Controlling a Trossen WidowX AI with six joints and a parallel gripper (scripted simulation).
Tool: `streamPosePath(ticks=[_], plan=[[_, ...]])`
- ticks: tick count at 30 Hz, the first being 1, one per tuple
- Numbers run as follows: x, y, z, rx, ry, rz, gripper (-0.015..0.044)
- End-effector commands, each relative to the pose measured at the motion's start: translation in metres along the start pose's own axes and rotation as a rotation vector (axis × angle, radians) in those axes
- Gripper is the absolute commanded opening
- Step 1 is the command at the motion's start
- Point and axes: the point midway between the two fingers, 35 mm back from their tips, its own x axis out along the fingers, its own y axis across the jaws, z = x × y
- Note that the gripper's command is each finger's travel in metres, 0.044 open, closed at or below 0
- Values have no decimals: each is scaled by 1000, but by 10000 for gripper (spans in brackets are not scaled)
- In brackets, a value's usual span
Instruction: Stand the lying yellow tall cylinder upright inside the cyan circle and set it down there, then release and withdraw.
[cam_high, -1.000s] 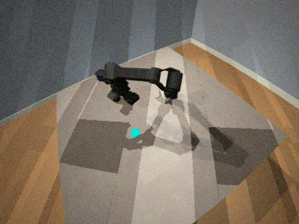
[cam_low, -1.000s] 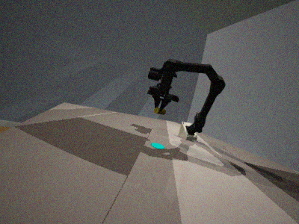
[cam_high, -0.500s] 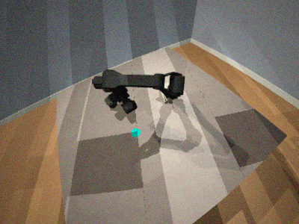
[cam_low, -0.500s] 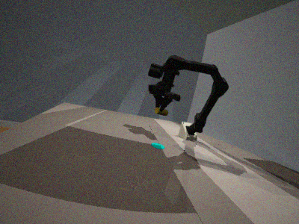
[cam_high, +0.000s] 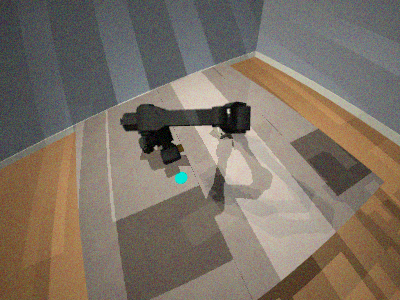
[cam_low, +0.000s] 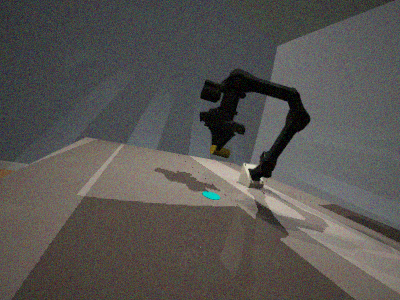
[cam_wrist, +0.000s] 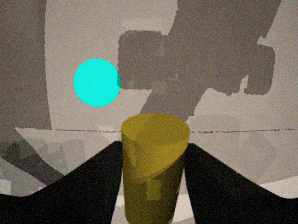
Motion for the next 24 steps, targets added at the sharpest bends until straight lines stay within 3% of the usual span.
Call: streamPosePath(ticks=[1, 14, 24], plan=[[-2, 14, 2, 49, -8, 8, 105], [-3, 56, 4, 213, -4, 32, 105], [0, 57, 3, 213, -13, 2, 105]])
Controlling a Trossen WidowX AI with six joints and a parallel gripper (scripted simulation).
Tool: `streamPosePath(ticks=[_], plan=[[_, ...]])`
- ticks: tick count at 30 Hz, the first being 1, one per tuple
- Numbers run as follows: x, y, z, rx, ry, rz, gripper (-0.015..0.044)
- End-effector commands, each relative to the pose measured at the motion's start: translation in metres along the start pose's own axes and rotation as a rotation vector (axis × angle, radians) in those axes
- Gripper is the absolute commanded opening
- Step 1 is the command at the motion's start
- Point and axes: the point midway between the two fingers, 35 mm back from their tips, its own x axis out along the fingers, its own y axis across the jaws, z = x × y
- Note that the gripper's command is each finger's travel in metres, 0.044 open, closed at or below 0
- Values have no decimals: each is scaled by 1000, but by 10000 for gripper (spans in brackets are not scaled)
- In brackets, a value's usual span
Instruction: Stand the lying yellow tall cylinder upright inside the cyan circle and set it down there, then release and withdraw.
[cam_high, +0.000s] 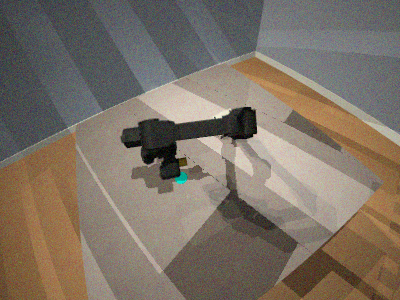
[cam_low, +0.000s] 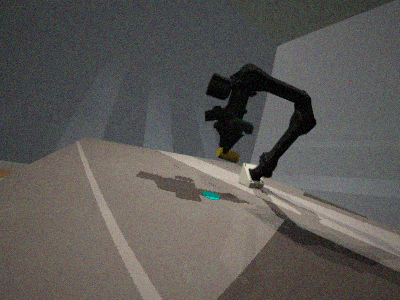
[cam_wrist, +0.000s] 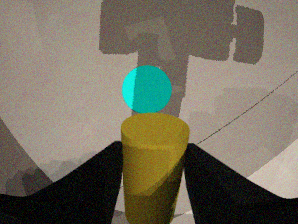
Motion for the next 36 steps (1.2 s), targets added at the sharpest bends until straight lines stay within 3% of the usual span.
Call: streamPosePath(ticks=[1, 36], plan=[[2, -1, -2, 0, -8, -23, 105], [20, -10, -4, -44, -123, -194, 105]])
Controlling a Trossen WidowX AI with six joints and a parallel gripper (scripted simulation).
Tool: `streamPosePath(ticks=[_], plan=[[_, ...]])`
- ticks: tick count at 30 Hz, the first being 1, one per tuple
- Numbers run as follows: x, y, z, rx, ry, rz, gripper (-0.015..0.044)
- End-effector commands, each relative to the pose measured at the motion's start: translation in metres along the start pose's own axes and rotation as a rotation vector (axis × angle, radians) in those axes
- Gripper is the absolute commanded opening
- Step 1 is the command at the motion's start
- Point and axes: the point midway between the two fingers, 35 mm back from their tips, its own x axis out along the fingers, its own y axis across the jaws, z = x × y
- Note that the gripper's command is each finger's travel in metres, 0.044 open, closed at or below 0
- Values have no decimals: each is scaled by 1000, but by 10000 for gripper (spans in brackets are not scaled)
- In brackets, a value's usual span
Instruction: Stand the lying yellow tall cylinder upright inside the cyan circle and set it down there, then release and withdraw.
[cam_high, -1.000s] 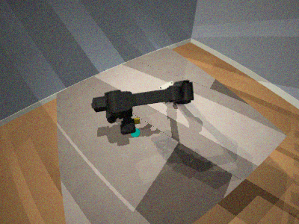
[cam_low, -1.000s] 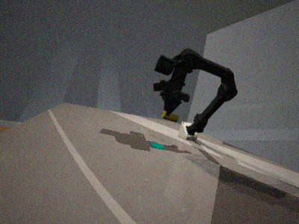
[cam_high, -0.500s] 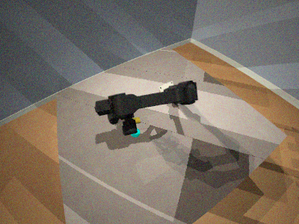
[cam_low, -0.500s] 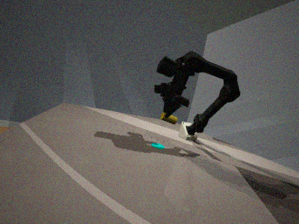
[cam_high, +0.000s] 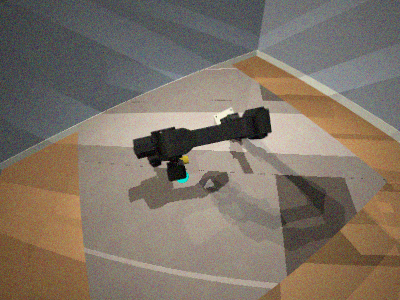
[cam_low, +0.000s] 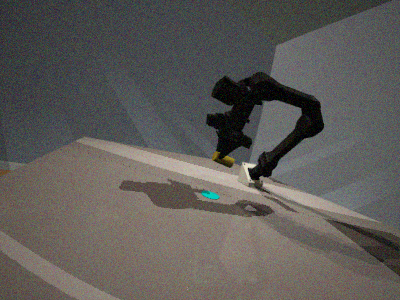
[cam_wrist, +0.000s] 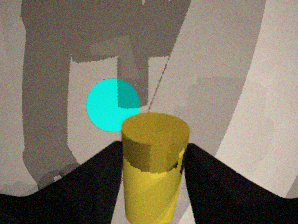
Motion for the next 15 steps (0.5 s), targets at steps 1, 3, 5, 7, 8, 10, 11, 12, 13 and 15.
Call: streamPosePath(ticks=[1, 3, 5, 7, 8, 10, 11, 12, 13, 15], plan=[[2, -1, -1, 1, -17, -22, 105], [3, -2, -1, -1, -25, -31, 105], [3, -2, -1, -3, -34, -39, 105], [4, -2, -1, -5, -42, -48, 105], [5, -2, -1, -5, -47, -52, 105], [5, -2, -1, -7, -55, -60, 105], [6, -3, -1, -8, -60, -64, 105], [6, -3, -1, -8, -64, -68, 105], [7, -3, -1, -9, -69, -72, 105], [7, -3, -1, -10, -78, -80, 105]])
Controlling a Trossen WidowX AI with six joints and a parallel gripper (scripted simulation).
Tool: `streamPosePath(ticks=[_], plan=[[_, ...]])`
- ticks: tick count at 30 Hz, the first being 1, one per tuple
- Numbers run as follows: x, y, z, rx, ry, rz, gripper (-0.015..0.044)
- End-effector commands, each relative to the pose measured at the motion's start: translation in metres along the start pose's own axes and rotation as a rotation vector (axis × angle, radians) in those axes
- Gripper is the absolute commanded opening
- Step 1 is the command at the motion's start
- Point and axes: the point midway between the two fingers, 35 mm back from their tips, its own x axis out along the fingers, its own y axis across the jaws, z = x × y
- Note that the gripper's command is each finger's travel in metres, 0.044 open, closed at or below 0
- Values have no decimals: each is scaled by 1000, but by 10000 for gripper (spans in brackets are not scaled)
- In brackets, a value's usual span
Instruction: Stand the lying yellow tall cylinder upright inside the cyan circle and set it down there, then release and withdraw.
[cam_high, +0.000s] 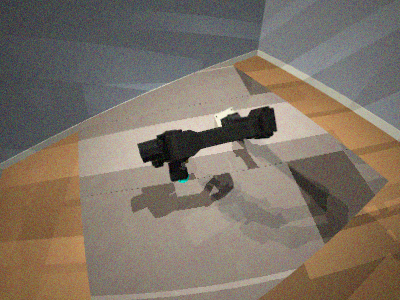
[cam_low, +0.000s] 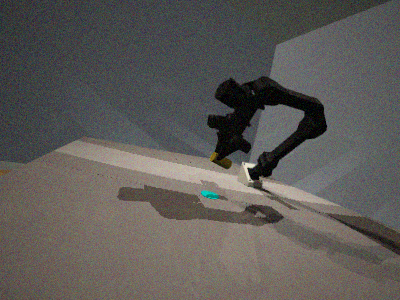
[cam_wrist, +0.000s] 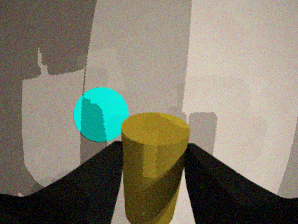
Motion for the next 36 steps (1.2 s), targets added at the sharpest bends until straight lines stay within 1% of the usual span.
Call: streamPosePath(ticks=[1, 36], plan=[[1, -1, -1, 2, -20, -20, 105], [10, -2, 0, -8, -202, -132, 105]])
